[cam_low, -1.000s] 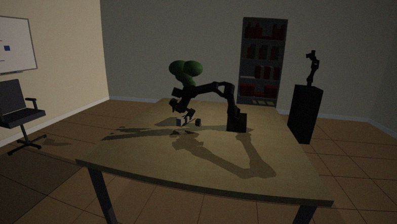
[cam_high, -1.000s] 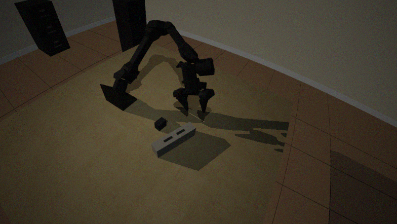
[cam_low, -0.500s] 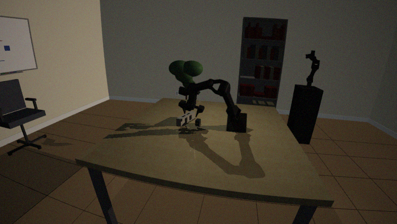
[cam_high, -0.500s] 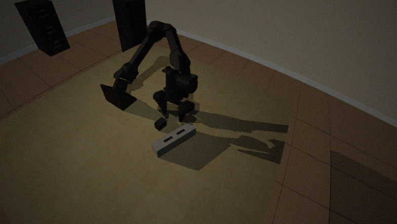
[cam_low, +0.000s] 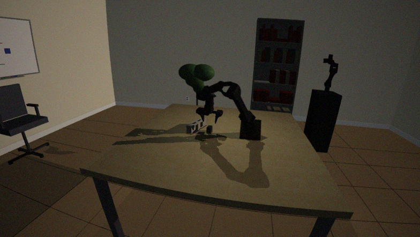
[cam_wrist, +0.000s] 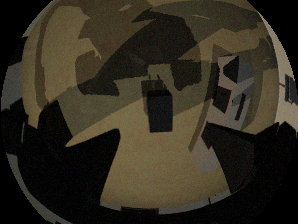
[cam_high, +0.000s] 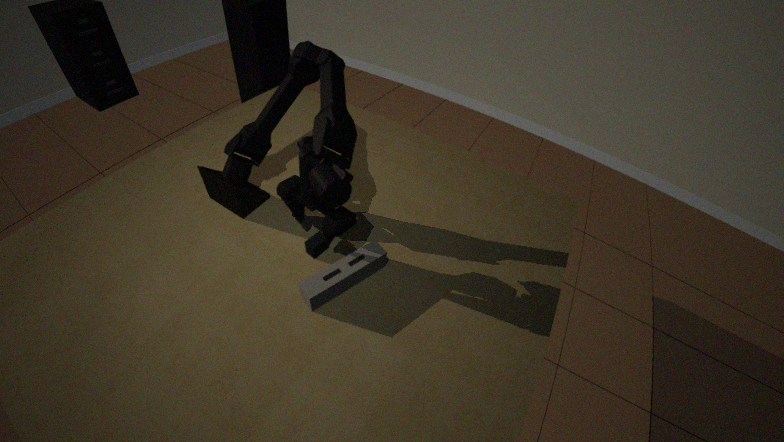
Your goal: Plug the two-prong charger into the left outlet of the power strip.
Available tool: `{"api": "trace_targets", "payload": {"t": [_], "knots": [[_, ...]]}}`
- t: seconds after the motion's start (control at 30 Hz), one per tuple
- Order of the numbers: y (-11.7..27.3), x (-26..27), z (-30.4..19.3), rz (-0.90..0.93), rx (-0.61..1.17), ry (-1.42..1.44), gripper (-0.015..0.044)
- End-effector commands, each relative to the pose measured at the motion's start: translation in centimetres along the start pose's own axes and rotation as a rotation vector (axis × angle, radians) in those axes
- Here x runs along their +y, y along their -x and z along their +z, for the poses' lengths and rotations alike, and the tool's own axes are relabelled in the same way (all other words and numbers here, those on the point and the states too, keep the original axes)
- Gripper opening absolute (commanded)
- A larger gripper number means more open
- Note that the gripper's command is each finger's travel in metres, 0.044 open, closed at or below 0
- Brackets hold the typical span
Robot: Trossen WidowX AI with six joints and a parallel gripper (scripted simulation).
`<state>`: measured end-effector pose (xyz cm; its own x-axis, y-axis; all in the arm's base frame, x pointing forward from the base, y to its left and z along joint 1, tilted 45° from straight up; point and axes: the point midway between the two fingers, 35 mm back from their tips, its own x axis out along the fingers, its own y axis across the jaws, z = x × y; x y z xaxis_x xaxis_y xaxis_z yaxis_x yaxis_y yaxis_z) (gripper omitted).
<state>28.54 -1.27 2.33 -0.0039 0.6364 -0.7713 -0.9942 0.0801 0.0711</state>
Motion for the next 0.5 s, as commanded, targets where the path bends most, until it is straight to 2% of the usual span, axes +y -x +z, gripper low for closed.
{"api": "trace_targets", "payload": {"t": [0.0, 0.47], "knots": [[-0.3, 0.2, -0.1, 0.009, -0.015, -0.001, 0.044], [-2.1, 0.2, 0.1, 0.009, -0.015, -0.001, 0.044]]}}
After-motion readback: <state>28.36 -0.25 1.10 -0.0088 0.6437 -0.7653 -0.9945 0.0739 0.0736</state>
